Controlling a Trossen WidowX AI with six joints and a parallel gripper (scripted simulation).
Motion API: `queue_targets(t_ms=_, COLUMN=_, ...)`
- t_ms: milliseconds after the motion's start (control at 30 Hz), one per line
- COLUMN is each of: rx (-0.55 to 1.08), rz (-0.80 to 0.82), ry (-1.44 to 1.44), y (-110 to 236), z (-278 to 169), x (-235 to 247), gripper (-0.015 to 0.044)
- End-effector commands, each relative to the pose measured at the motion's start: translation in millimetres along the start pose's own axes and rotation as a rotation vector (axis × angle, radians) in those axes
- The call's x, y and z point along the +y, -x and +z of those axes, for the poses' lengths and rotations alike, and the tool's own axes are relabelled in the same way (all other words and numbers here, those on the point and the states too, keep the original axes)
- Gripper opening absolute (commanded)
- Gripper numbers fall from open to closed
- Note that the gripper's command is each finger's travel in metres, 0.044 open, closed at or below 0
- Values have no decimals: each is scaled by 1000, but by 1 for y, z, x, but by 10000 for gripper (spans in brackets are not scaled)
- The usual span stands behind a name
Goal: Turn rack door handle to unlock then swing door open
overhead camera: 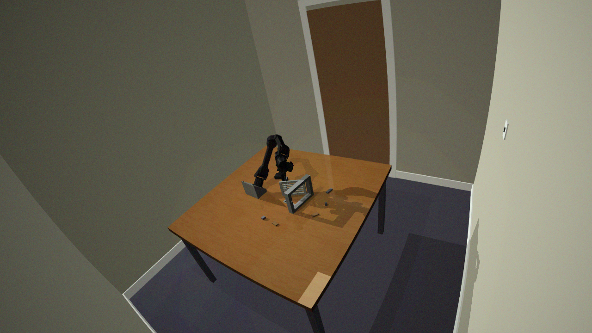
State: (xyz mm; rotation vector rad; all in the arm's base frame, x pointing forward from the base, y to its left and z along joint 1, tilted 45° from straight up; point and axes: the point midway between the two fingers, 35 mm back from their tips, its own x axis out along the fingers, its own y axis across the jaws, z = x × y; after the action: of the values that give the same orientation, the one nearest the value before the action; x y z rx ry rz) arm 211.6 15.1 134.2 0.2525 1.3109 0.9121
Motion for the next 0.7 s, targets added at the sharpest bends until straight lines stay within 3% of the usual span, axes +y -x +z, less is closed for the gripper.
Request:
queue_targets(t_ms=0, rx=-7, rz=3, ry=-74, y=0, z=3, x=9, gripper=21)
queue_targets(t_ms=667, rx=-7, rz=5, ry=-334, y=0, z=18, x=48, gripper=21)
